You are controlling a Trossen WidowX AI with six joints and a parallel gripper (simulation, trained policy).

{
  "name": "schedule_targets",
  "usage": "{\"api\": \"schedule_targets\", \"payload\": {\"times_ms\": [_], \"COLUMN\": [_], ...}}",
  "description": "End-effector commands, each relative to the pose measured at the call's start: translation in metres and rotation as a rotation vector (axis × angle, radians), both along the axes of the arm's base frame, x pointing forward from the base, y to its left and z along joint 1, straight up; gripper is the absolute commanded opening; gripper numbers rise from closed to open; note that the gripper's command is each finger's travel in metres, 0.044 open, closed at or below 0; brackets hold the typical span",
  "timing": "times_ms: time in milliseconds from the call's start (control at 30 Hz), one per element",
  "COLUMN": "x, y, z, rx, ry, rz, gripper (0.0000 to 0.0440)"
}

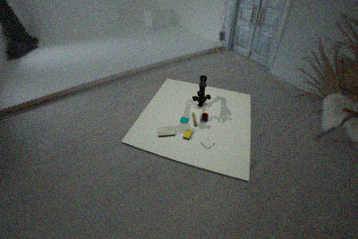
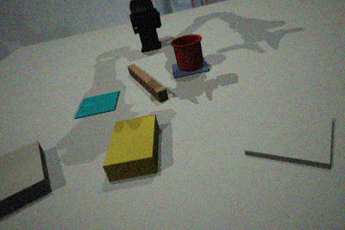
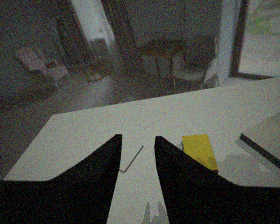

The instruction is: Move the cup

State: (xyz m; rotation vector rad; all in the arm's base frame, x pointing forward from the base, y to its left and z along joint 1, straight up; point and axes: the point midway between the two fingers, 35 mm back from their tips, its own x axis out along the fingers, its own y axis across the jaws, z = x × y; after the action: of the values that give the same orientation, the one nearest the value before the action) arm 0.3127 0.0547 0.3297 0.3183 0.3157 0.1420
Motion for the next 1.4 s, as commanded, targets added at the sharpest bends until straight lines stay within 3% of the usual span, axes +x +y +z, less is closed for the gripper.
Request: {"api": "schedule_targets", "payload": {"times_ms": [0, 867, 1367], "x": [0.002, -0.008, -0.018], "y": [0.005, 0.041, 0.055], "z": [-0.001, -0.015, -0.037], "rx": [0.032, 0.32, 0.391], "ry": [0.042, 0.471, 0.724], "rz": [0.004, -0.071, -0.18], "gripper": [0.0118, 0.0132, 0.0121]}}
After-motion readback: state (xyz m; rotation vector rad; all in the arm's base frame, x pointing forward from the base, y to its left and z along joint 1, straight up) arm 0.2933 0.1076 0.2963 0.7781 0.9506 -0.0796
